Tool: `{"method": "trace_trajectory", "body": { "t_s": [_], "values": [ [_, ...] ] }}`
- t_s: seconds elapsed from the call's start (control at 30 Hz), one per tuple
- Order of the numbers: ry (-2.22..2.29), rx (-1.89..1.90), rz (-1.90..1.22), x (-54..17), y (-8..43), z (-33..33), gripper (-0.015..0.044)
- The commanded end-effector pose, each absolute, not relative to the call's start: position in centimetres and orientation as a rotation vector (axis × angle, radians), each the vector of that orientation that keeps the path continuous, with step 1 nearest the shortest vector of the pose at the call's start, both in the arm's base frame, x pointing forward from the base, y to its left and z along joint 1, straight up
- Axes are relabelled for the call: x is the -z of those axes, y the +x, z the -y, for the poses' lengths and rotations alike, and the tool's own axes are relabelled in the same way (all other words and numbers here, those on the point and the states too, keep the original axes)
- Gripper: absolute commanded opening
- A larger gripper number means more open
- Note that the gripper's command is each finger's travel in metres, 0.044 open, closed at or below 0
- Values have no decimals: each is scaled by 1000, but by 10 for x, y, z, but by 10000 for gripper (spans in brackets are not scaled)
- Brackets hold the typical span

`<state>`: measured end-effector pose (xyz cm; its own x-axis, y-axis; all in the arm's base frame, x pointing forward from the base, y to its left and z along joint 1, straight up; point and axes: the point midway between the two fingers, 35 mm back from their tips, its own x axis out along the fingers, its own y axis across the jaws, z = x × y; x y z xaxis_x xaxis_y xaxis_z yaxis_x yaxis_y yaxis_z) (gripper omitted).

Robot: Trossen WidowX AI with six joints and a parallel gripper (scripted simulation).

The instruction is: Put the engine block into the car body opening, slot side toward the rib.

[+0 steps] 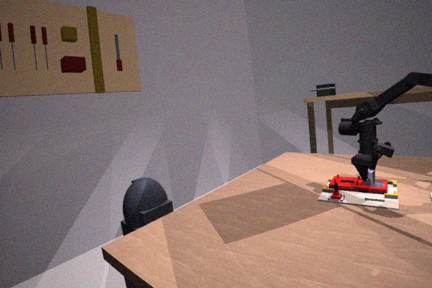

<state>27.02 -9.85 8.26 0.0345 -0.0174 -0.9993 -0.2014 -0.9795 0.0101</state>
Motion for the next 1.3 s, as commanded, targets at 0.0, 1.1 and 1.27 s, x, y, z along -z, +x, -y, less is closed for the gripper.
{"method": "trace_trajectory", "body": {
  "t_s": [0.0,1.1,1.27],
  "values": [
    [-2145,-2092,-231,-74,268,98,440],
    [-2145,-2092,-232,-97,272,101,0],
    [-2146,-2092,-232,-113,274,102,0]
  ]
}}
